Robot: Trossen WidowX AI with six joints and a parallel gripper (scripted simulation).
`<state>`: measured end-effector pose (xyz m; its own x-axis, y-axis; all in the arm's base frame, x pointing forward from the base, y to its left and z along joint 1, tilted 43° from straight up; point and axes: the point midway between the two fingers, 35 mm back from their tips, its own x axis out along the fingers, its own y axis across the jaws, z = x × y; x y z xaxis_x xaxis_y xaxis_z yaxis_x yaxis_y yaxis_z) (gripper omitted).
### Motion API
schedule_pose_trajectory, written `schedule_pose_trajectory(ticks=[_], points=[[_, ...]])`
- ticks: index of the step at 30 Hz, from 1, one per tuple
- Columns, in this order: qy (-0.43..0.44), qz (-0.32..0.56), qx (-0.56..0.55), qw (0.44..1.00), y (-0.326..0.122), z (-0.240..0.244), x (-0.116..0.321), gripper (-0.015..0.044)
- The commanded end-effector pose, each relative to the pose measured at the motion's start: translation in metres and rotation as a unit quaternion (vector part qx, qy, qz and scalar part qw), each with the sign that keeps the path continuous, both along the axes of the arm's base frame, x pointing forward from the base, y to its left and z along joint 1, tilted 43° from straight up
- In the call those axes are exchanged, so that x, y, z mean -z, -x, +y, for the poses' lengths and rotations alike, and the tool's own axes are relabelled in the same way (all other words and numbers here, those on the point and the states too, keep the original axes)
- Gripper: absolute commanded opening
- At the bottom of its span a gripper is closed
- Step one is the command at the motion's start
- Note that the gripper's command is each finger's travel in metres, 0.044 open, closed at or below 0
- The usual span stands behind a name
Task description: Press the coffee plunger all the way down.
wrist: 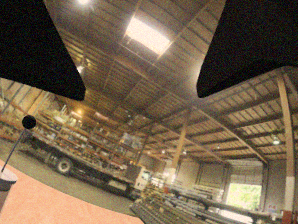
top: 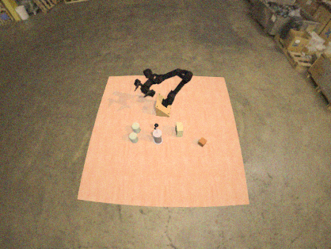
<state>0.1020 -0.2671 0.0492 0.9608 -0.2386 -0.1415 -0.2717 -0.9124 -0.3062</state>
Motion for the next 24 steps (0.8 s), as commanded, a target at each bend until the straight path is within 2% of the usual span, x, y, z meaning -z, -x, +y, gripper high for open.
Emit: schedule_pose_trajectory(ticks=[1,2,9,14,19,24], points=[[0.005,0.003,-0.004,1.000,-0.002,0.000,0.000,0.0426],[0.019,0.010,-0.006,1.000,-0.003,-0.001,-0.001,0.0440],[0.102,0.066,-0.059,0.991,-0.030,-0.006,-0.005,0.0440],[0.244,0.100,-0.124,0.957,-0.055,-0.006,-0.020,0.0440],[0.459,0.113,-0.220,0.853,-0.092,0.004,-0.045,0.0440],[0.648,0.093,-0.292,0.697,-0.126,0.022,-0.073,0.0440]])
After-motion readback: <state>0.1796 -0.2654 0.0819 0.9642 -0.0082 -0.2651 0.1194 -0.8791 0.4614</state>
